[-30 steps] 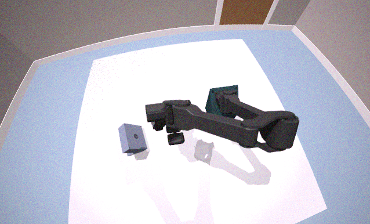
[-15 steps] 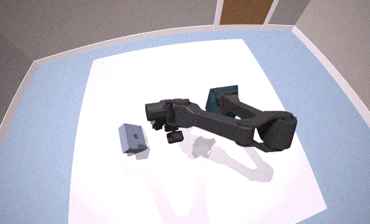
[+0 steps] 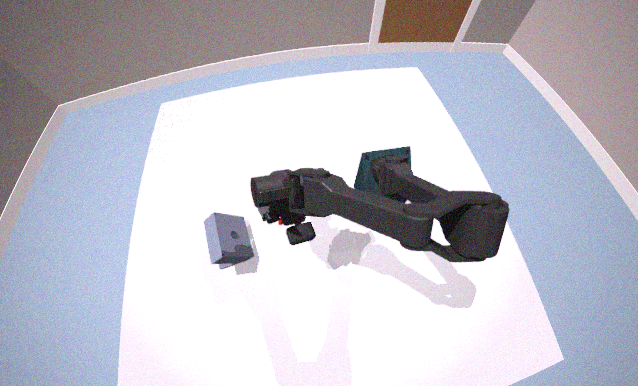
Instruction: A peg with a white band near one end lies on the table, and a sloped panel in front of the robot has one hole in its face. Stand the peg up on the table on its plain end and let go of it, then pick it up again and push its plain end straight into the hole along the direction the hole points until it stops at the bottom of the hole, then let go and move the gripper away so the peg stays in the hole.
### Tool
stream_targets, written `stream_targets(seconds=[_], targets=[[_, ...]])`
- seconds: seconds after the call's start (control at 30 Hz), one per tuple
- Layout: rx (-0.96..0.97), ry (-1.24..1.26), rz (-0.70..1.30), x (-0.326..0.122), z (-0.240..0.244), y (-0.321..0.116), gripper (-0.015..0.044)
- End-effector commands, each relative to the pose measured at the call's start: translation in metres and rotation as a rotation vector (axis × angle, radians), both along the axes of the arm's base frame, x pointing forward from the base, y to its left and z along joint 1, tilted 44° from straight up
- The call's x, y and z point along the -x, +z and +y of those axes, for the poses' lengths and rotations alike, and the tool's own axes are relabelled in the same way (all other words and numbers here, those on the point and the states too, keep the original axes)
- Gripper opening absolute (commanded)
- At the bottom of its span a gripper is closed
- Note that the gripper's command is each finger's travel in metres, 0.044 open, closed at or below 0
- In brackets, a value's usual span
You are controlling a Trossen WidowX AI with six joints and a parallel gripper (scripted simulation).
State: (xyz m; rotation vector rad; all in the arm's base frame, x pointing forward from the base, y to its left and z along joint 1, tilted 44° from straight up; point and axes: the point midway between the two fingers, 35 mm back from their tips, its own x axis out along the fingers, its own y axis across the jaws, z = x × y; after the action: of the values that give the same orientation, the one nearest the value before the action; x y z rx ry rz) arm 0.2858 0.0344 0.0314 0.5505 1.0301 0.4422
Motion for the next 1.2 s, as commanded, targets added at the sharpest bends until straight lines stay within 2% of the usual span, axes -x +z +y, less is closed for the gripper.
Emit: stream_targets(seconds=[0.0, 1.17], targets=[[0.014, 0.002, -0.025, -0.002, -0.002, -0.002, 0.0], [0.105, 0.017, -0.245, -0.018, -0.012, -0.011, 0.0]])
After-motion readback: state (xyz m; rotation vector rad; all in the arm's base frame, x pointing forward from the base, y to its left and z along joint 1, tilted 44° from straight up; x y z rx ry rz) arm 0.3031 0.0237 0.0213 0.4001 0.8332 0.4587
